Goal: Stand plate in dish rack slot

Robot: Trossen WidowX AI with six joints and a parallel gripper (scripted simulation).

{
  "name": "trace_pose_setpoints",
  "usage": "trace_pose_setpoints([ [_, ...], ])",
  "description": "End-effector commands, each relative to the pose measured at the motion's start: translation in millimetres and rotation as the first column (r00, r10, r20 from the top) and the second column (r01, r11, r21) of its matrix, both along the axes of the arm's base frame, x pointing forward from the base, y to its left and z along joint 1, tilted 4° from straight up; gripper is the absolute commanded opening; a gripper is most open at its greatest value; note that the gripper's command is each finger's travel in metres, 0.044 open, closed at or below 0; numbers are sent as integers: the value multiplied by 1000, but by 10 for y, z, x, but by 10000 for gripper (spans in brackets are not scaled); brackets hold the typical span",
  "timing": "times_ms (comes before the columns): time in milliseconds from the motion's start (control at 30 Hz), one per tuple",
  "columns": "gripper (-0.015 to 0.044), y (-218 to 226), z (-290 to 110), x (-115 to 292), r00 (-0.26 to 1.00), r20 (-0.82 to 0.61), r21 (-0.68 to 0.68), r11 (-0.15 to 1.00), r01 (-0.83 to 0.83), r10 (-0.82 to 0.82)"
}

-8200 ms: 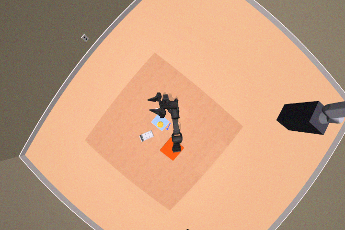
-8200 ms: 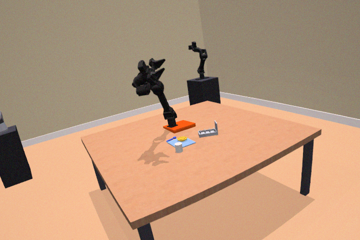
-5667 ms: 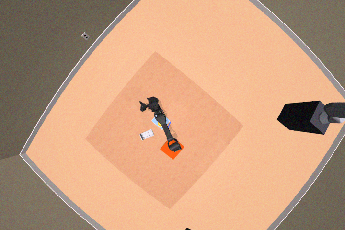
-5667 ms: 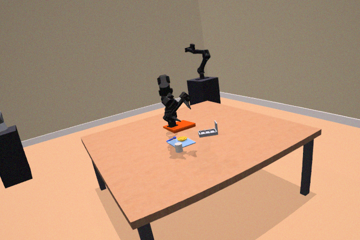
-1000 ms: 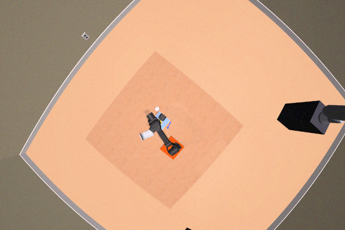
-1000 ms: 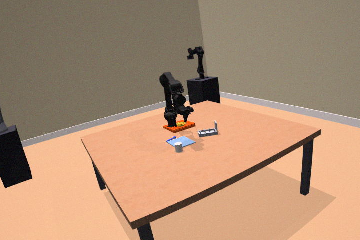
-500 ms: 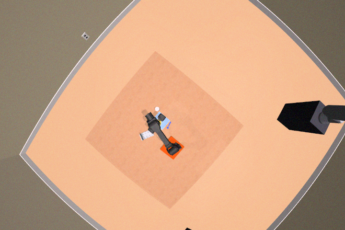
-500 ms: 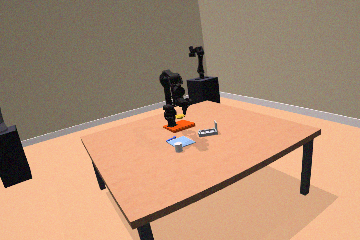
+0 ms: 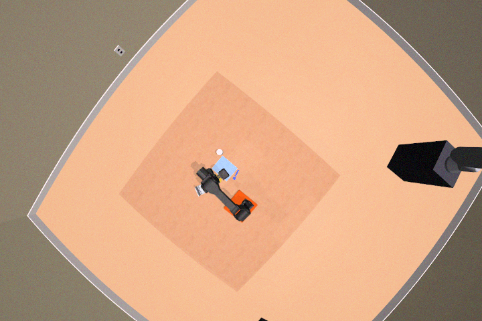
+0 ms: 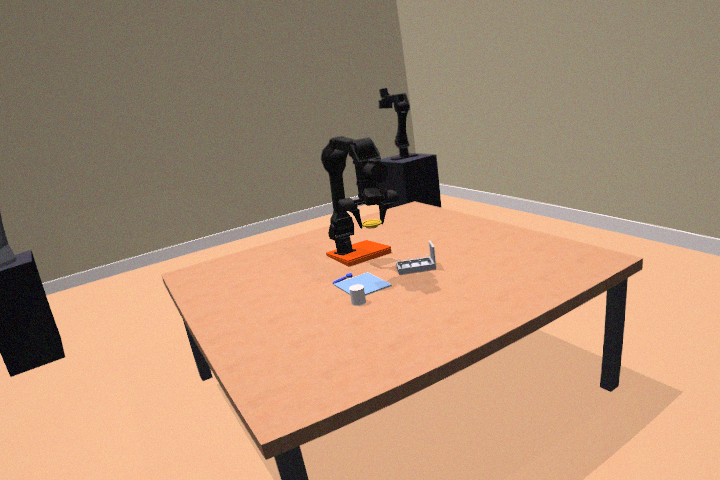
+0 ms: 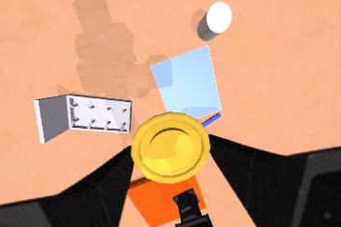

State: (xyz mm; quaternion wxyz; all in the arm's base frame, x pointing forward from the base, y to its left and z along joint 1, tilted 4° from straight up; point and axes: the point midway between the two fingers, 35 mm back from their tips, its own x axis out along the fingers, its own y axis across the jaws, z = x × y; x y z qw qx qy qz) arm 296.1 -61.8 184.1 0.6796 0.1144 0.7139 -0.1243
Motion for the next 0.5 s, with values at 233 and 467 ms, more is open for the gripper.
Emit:
trace_pose_setpoints([
  [233, 0, 502, 0, -181, 970, 6, -3, 970, 241, -241],
  [467, 0, 530, -148, -29, 974, 41, 66, 973, 220, -223],
])
